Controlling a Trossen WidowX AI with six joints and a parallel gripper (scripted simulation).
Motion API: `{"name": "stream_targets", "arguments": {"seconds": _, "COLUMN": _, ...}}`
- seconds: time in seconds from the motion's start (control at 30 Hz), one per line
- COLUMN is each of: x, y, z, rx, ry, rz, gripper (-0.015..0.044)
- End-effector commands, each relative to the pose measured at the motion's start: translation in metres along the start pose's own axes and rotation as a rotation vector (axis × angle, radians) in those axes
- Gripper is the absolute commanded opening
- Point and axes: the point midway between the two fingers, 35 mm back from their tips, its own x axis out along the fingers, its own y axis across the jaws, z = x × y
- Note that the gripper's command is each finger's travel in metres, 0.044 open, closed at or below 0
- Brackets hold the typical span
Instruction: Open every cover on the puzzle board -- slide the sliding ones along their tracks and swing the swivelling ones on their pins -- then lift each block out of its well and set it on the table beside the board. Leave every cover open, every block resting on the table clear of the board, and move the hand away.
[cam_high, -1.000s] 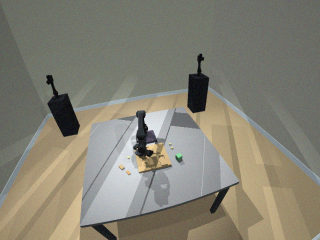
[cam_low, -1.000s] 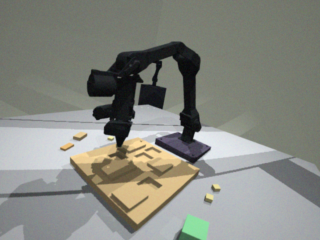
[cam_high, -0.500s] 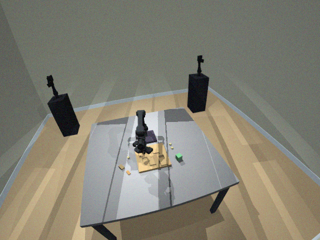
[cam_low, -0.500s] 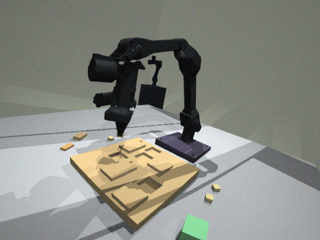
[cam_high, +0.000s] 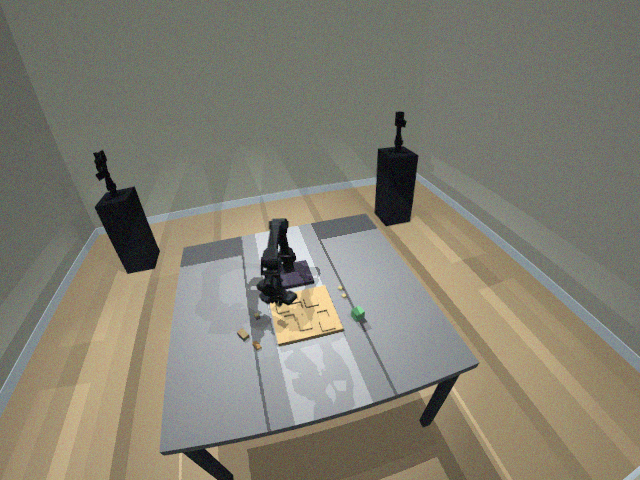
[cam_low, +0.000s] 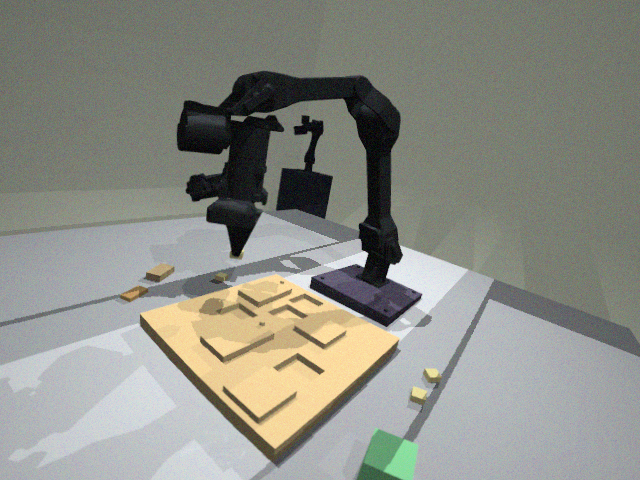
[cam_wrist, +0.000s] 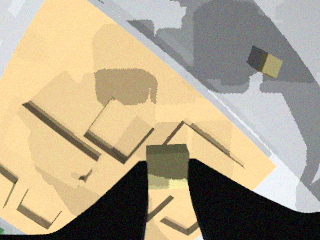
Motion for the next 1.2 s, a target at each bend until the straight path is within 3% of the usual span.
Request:
{"name": "stream_targets", "arguments": {"seconds": 0.0, "x": -0.001, "y": -0.013, "z": 0.004, "rx": -0.006, "ry": -0.005, "rz": 0.001, "gripper": 0.008}}
{"name": "stream_targets", "arguments": {"seconds": 1.17, "x": -0.001, "y": -0.148, "z": 0.013, "rx": -0.005, "ry": -0.005, "rz": -0.009, "gripper": 0.008}}
